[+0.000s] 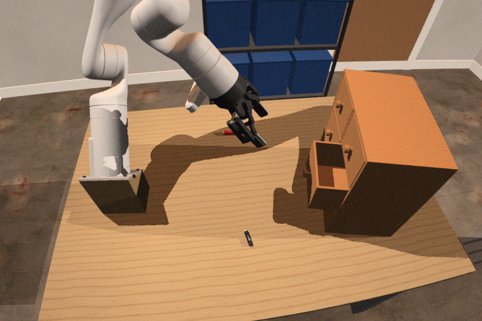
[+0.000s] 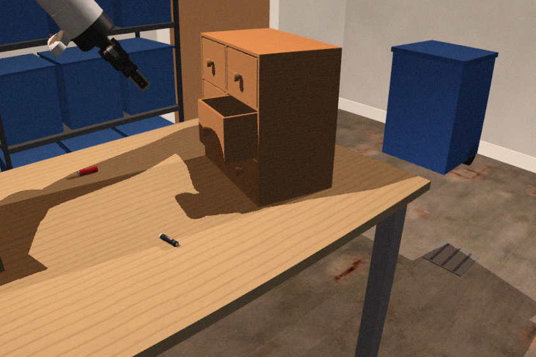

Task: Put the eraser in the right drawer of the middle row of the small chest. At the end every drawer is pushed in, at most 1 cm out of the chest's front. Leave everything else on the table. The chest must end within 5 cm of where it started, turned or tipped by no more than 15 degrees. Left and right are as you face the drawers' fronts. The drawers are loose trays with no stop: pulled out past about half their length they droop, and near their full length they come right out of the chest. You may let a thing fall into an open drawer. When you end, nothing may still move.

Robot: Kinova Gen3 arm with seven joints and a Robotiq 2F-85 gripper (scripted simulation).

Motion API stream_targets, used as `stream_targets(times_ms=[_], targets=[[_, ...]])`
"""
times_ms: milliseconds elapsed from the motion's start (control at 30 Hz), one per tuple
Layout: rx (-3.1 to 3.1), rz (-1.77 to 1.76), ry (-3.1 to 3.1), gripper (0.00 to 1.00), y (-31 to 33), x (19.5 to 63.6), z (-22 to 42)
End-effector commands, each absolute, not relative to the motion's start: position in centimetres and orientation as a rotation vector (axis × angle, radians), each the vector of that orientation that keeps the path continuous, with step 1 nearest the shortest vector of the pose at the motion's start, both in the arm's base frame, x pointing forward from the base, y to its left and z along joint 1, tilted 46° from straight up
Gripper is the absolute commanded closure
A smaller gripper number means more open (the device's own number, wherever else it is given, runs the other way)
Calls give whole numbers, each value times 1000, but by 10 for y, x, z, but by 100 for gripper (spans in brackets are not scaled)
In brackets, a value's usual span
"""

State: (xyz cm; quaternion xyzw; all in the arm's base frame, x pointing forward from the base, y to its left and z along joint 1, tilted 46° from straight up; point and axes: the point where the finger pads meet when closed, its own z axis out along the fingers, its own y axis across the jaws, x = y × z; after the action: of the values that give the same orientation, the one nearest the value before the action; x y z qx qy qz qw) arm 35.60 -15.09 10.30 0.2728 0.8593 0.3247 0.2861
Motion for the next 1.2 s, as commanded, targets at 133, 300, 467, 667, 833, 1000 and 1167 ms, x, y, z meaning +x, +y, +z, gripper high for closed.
stream_targets(times_ms=[133,300,467,667,833,1000,1167], targets=[[708,881,2332,0,-155,358,106],[698,901,2367,0,-156,358,107],[690,915,2388,0,-157,358,108],[674,945,2436,0,-159,358,110],[658,972,2479,0,-160,357,111],[647,991,2506,0,-161,357,112],[628,1022,2554,0,-163,357,114]])
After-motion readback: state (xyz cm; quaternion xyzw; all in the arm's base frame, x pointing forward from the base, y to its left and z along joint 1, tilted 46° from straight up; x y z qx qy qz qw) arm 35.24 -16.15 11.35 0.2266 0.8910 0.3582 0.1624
